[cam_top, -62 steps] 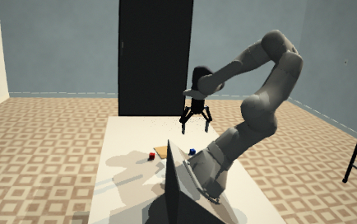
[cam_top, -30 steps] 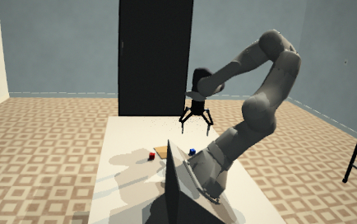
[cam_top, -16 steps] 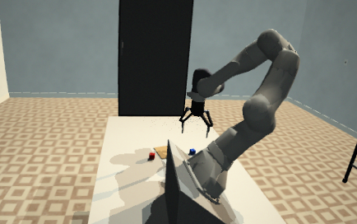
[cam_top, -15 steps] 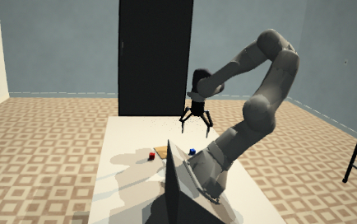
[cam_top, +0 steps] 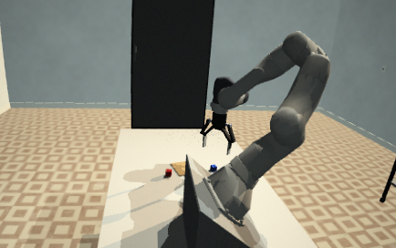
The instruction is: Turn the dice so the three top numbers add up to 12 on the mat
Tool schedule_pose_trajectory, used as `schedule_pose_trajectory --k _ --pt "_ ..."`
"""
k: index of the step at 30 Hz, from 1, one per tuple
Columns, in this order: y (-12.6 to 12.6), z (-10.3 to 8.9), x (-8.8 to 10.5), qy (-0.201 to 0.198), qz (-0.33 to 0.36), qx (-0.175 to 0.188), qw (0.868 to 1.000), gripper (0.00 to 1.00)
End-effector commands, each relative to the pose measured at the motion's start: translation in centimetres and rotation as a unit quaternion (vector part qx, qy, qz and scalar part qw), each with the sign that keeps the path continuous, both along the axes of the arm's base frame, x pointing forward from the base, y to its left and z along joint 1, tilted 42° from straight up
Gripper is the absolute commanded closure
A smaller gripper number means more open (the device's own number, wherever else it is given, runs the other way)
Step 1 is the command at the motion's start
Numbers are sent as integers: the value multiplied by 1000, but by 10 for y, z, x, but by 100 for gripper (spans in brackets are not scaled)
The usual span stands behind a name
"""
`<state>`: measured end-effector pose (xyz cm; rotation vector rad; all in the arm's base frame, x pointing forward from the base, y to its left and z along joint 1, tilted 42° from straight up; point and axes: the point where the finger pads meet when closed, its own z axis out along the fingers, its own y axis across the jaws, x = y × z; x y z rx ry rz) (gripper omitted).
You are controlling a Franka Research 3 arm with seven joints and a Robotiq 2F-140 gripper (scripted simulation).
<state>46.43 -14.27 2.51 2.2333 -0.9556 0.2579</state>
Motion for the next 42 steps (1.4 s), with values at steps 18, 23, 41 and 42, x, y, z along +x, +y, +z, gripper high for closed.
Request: schedule_pose_trajectory --k 18,23,41,42 --pt "-2 -7 0 -155 -163 -18 974 0" --pt "-4 -8 0 -182 -193 -21 964 0" --pt "-6 -9 1 -228 -244 -27 942 72" --pt "-6 -9 1 -228 -244 -27 942 72"
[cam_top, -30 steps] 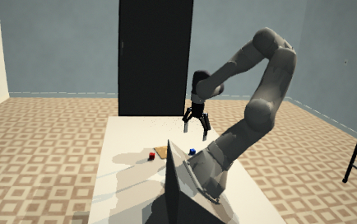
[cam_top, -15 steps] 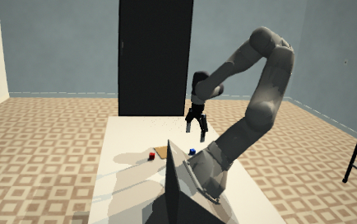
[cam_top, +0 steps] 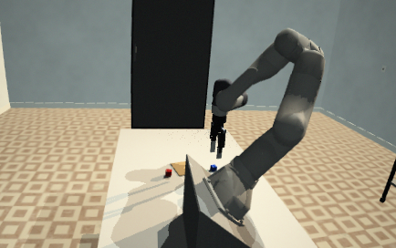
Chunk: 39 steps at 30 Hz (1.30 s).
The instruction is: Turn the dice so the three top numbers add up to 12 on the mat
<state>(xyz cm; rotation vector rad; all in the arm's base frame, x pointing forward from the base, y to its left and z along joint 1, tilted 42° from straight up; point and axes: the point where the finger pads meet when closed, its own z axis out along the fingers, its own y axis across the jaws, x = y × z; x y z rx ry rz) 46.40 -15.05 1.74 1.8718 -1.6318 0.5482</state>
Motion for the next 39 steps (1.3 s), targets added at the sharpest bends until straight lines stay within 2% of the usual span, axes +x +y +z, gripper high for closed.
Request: schedule_pose_trajectory --k 1,39 --pt "2 -2 1 -20 -17 0 1000 72" --pt "0 -4 1 -21 -17 0 1000 72"
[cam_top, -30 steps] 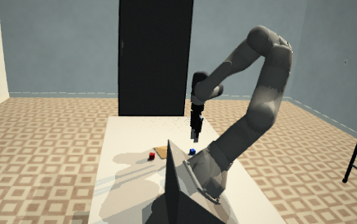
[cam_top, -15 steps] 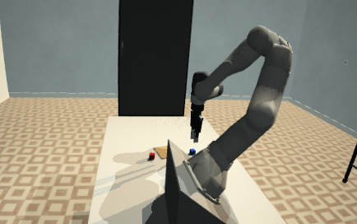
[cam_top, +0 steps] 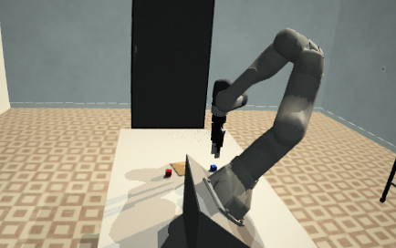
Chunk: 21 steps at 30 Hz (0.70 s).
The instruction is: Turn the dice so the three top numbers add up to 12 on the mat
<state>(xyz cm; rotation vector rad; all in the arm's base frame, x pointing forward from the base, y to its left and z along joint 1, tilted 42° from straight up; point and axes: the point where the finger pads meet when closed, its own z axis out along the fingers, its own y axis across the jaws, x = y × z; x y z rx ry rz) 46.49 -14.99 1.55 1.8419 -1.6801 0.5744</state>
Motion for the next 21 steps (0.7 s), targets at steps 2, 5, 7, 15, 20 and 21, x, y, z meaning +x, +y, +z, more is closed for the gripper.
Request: schedule_pose_trajectory --k 2,5,7,15,20,21 --pt "-2 -3 0 -2 -2 1 1000 72" --pt "-4 -6 -1 -2 -2 1 1000 72" --pt "-5 -7 -1 -2 -2 1 1000 72" --pt "-12 -15 -2 -2 -2 1 1000 72" --pt "-16 -20 -2 -2 -2 1 1000 72" --pt "-18 -21 -2 -2 -2 1 1000 72"
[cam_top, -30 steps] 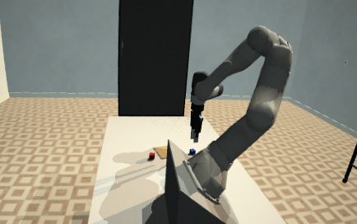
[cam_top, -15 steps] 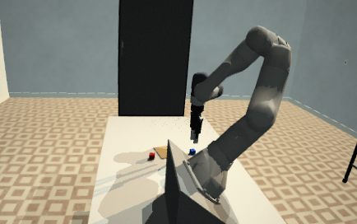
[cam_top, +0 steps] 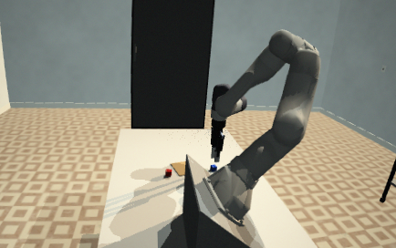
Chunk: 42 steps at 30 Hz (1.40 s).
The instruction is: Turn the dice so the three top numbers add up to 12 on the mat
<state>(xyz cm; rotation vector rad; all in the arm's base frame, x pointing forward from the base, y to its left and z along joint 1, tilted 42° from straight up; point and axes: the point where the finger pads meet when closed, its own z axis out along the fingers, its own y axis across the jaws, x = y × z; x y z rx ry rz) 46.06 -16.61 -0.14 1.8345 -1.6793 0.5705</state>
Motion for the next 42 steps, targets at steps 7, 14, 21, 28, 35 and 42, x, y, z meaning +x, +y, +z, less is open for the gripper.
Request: schedule_pose_trajectory --k 7,14,21,28,35,42 --pt "-8 -12 1 -5 1 3 1000 72" --pt "-12 -17 1 -5 1 3 1000 72" --pt "-16 -21 0 -5 1 3 1000 72" --pt "-17 -22 0 -5 1 3 1000 72" --pt "-17 -22 0 -5 1 3 1000 72" --pt "-17 -22 0 -5 1 3 1000 72"
